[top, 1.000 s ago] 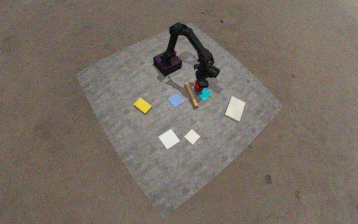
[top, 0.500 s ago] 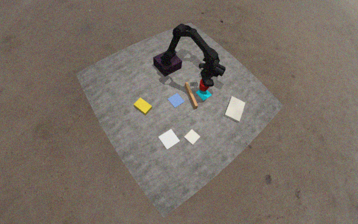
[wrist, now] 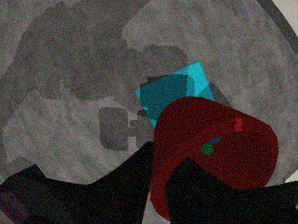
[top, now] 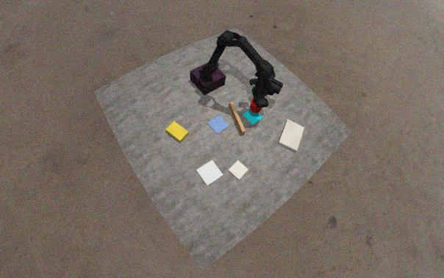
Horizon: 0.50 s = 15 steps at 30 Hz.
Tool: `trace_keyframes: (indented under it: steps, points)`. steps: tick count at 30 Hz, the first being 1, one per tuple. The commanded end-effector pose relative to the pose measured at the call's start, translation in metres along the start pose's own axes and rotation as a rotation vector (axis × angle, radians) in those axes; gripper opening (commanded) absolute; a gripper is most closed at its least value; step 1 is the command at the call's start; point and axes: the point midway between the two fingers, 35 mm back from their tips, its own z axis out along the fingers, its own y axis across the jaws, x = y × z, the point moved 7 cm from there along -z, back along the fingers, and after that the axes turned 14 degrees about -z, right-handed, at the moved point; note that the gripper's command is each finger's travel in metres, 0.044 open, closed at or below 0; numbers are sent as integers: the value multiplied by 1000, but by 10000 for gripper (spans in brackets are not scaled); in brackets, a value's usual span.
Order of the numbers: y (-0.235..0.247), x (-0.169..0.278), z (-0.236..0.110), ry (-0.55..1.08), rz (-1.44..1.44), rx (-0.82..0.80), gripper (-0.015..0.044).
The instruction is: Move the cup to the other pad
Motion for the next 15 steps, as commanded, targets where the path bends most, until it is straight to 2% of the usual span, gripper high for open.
trace_keyframes:
  steps: [1, 15]
  points:
    - [0, 0, 8, 6, 6, -1, 0]
    - [0, -1, 34, 6, 6, -1, 0]
